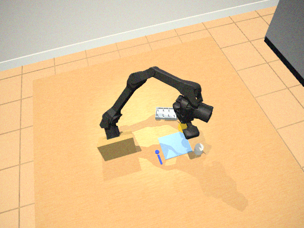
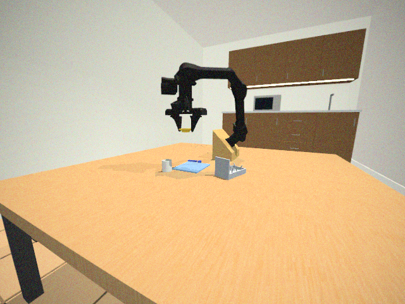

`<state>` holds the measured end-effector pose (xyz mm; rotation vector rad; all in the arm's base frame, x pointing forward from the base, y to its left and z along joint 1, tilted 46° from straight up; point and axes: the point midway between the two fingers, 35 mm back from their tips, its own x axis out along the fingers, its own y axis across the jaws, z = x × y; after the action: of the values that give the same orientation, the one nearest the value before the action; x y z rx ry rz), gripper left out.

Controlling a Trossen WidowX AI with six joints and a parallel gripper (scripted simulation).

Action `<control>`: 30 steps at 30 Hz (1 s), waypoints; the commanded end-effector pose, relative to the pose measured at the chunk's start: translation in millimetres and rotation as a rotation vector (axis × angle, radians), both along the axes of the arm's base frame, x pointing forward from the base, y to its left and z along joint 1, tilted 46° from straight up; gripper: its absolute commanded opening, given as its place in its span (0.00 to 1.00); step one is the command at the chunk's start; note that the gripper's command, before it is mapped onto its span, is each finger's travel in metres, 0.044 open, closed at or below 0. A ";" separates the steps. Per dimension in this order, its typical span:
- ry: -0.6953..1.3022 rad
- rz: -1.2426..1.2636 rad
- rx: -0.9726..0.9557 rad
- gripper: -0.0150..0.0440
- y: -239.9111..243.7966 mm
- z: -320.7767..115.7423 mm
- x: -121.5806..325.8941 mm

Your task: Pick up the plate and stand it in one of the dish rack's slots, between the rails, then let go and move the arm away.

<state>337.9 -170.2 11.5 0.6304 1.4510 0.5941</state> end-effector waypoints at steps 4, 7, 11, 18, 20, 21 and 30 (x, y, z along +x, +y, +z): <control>0.080 -0.082 -0.006 0.25 5.8 18.9 -0.2; 0.151 -0.157 -0.007 0.25 15.0 31.8 -0.9; 0.246 -0.257 -0.006 0.25 27.5 48.4 -2.8; 0.411 -0.433 -0.003 0.25 50.3 75.7 -8.9; 0.457 -0.483 -0.002 0.25 57.0 83.0 -11.2; 0.481 -0.508 -0.001 0.25 60.3 86.6 -12.5; 0.690 -0.735 0.010 0.25 90.6 116.3 -27.0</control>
<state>317.2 -90.0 118.3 1.2965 1.6697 -0.1405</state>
